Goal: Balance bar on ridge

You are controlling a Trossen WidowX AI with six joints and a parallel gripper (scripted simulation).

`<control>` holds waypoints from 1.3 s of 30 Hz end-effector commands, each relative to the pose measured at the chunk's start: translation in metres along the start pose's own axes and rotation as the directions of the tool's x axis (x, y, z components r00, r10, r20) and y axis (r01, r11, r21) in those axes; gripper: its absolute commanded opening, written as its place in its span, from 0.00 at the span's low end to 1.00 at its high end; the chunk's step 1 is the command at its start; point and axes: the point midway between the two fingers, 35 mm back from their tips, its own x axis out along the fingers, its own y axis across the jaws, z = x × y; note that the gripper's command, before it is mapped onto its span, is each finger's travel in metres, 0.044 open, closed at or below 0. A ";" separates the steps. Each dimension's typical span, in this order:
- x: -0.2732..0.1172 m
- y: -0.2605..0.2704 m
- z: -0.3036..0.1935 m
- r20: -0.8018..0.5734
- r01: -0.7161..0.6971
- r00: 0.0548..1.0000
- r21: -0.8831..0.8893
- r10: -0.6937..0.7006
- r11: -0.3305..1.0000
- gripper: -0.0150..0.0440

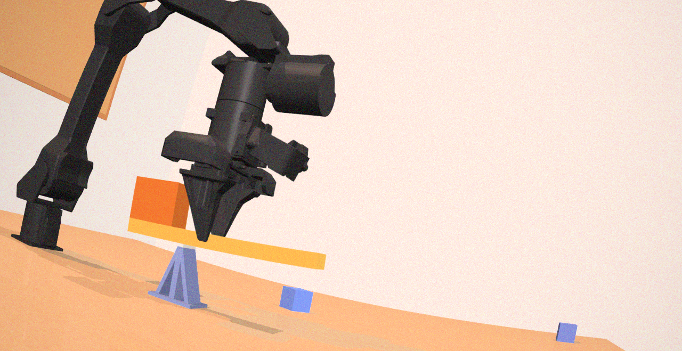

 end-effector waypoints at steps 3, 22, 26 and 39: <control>0.003 0.000 0.000 -0.002 0.000 1.000 0.004 0.000 1.000 0.25; 0.005 0.000 0.000 -0.002 0.000 1.000 0.004 0.000 1.000 0.25; 0.005 0.000 0.000 -0.002 0.000 1.000 0.004 0.000 1.000 0.25; 0.006 0.000 0.000 -0.002 0.000 1.000 0.004 0.000 1.000 0.25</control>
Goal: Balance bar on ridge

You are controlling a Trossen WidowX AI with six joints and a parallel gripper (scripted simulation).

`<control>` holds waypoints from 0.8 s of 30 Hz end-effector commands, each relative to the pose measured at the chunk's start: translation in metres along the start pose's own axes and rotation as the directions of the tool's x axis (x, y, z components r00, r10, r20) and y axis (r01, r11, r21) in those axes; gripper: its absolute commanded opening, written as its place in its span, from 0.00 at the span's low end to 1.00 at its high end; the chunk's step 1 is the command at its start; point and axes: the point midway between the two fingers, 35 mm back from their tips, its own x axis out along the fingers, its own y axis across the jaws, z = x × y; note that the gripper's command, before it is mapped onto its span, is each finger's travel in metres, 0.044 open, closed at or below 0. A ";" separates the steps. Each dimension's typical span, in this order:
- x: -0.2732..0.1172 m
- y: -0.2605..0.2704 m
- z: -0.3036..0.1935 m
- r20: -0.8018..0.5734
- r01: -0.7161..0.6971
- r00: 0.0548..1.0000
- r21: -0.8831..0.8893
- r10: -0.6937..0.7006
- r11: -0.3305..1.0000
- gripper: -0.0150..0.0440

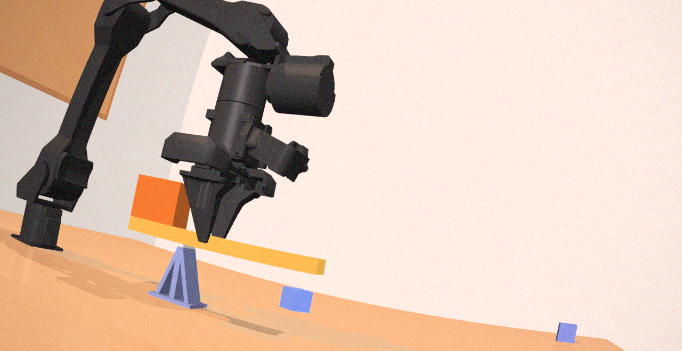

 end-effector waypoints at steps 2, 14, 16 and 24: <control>0.004 0.000 0.000 -0.006 -0.001 1.000 0.004 0.001 1.000 0.25; 0.000 0.000 0.000 -0.006 -0.001 1.000 0.004 0.001 1.000 0.25; 0.000 0.000 0.000 -0.006 -0.001 1.000 0.004 0.001 1.000 0.25; 0.000 0.000 0.000 -0.006 -0.001 1.000 0.004 0.001 1.000 0.25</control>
